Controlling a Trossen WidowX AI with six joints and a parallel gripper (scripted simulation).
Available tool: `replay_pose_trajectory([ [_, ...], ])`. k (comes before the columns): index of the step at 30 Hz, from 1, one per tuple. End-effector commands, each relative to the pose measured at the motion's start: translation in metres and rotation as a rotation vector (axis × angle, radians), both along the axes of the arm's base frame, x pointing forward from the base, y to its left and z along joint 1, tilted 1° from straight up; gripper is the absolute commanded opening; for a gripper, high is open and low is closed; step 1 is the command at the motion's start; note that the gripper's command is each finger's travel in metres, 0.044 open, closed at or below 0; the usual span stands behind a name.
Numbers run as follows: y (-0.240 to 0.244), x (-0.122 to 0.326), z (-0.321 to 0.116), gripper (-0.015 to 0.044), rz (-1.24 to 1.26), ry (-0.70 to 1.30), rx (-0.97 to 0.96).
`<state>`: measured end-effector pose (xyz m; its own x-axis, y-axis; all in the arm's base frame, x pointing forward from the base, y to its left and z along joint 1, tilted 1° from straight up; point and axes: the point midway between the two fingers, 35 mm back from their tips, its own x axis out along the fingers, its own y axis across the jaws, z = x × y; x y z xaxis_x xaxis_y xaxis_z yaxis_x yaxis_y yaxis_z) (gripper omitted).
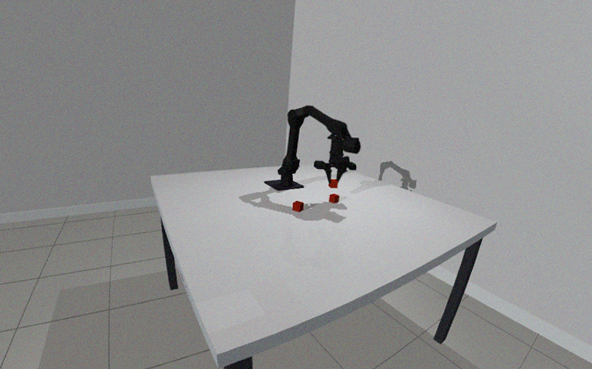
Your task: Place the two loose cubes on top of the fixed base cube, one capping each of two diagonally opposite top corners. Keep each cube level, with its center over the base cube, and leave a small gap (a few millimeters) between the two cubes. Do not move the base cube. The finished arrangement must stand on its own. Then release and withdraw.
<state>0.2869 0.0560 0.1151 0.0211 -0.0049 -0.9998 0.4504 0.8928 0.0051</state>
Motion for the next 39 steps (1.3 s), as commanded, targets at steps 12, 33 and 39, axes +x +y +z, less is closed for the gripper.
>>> replay_pose_trajectory([
  [12,0.016,0.0,-0.006,0.0105,-0.233,-0.001,0.006],
  [33,0.014,0.001,-0.032,0.0105,-0.242,-0.001,0.006],
  [39,0.014,0.001,-0.033,0.0105,-0.242,-0.001,0.006],
])
